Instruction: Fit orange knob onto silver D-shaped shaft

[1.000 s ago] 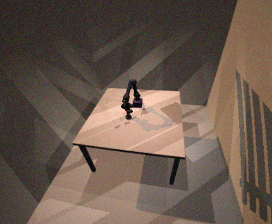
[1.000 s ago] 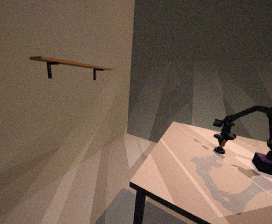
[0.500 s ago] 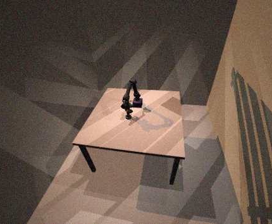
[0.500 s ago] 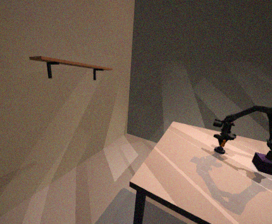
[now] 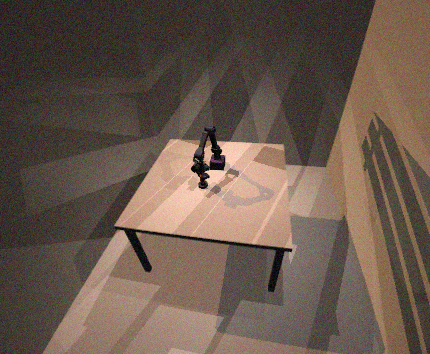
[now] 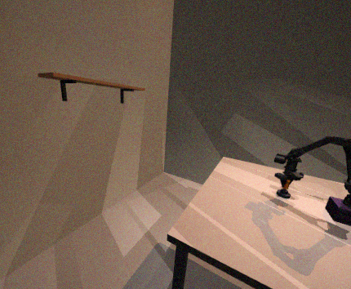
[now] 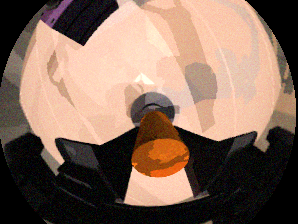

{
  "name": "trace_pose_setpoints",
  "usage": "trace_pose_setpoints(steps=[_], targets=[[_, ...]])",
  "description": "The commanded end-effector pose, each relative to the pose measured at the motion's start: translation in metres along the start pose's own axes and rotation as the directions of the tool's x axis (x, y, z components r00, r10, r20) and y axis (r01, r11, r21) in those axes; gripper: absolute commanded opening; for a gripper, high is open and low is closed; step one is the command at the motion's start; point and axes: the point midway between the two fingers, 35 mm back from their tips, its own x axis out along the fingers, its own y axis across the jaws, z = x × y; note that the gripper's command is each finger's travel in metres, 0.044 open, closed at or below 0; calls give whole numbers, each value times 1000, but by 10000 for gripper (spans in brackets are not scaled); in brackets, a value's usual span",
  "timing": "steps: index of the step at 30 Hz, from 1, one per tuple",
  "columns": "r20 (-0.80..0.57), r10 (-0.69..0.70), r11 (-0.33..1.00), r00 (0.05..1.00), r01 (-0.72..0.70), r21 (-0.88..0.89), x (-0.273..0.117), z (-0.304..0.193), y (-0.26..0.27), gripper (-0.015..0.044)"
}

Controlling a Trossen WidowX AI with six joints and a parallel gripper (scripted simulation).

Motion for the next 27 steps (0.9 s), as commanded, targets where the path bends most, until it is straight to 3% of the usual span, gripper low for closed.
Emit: trace_pose_setpoints(steps=[1,12,19,27], targets=[[-7,0,1000,1000,0,-5,0,-2,-1,0],[-7,0,1000,1000,0,-5,-5,0,0,0],[-7,0,979,1000,-2,-203,-4,2,2,0],[-7,0,977,1000,-2,-213,0,4,3,0]])
